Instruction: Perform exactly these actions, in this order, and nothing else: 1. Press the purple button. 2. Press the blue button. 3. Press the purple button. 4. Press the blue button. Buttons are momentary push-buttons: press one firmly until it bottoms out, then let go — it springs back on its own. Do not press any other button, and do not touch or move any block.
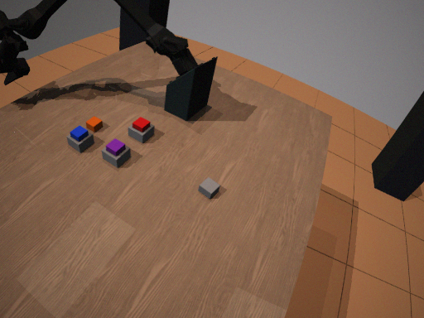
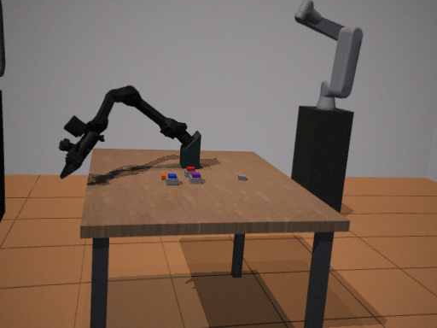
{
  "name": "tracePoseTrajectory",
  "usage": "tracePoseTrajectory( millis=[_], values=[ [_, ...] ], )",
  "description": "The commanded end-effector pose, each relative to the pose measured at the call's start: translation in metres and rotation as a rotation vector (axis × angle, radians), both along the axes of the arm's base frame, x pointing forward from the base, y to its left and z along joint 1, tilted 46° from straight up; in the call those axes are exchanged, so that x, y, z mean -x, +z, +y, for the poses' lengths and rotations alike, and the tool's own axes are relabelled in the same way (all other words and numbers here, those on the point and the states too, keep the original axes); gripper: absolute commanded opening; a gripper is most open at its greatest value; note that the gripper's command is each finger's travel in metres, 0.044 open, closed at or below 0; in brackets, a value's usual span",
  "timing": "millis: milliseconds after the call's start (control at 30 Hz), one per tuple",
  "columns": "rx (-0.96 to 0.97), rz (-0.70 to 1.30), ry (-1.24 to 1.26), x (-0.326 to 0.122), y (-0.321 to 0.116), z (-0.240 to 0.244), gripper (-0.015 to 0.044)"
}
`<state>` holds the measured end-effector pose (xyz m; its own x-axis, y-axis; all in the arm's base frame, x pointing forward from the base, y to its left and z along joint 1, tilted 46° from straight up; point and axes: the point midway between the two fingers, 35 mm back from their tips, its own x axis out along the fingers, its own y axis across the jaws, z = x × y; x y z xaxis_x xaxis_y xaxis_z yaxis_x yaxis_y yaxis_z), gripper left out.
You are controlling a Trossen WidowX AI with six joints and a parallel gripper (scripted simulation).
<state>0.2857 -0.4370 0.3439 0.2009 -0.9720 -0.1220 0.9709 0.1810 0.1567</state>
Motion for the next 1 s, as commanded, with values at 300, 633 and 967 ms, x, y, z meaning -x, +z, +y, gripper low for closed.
tracePoseTrajectory(
  millis=[300, 633, 967],
  values=[
    [-0.375, 0.388, 0.268, -0.105, -0.157, 0.143, 0.0400],
    [-0.535, 0.858, 0.437, -0.101, -0.257, 0.290, 0.0400],
    [-0.455, 1.481, 0.520, -0.019, -0.307, 0.414, 0.0400]
  ],
)
